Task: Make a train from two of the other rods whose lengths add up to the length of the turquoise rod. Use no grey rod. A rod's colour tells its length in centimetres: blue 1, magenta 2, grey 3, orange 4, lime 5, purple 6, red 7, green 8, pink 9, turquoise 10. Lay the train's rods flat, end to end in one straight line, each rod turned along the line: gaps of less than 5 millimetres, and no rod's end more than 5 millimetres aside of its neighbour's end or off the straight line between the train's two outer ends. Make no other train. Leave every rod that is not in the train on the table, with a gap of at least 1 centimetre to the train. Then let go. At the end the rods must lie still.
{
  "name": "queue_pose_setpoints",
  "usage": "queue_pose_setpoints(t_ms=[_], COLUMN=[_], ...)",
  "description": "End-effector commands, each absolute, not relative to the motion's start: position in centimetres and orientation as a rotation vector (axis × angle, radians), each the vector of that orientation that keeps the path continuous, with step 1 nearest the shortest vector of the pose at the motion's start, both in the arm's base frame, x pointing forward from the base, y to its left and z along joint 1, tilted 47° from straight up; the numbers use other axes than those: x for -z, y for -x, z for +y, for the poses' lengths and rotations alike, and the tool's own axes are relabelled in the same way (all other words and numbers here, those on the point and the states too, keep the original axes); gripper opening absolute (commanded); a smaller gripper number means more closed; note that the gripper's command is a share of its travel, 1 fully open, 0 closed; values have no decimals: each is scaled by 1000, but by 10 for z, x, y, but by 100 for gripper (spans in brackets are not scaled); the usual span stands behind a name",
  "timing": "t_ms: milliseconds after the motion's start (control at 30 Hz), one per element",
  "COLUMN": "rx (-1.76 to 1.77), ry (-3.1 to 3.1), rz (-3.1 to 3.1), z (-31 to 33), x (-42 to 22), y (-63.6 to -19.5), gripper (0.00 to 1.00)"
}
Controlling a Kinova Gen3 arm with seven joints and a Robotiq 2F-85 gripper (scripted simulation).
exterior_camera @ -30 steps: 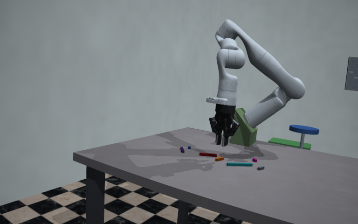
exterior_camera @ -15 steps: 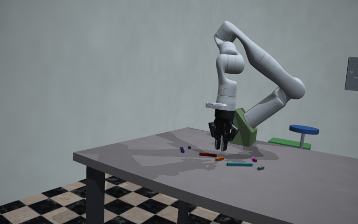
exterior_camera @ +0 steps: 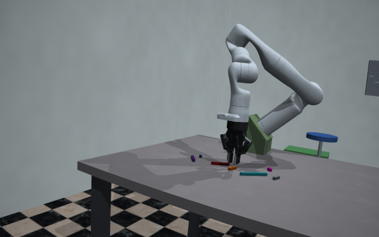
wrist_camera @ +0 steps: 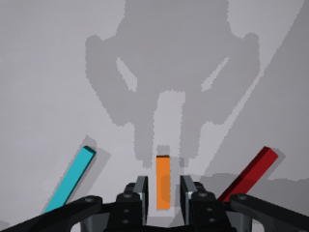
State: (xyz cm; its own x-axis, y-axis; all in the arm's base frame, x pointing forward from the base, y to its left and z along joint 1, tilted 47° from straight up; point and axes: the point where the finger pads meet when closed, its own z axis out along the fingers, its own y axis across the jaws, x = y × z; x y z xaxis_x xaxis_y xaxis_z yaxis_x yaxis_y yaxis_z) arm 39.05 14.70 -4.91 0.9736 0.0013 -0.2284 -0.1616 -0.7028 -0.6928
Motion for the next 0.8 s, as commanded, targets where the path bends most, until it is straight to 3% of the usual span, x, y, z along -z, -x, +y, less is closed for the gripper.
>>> queue_pose_setpoints(t_ms=[0,767], rx=[-272,-272], ry=[2337,2337], rz=[110,110], z=[149,151], x=[50,52], y=[-390,-390], gripper=[24,24])
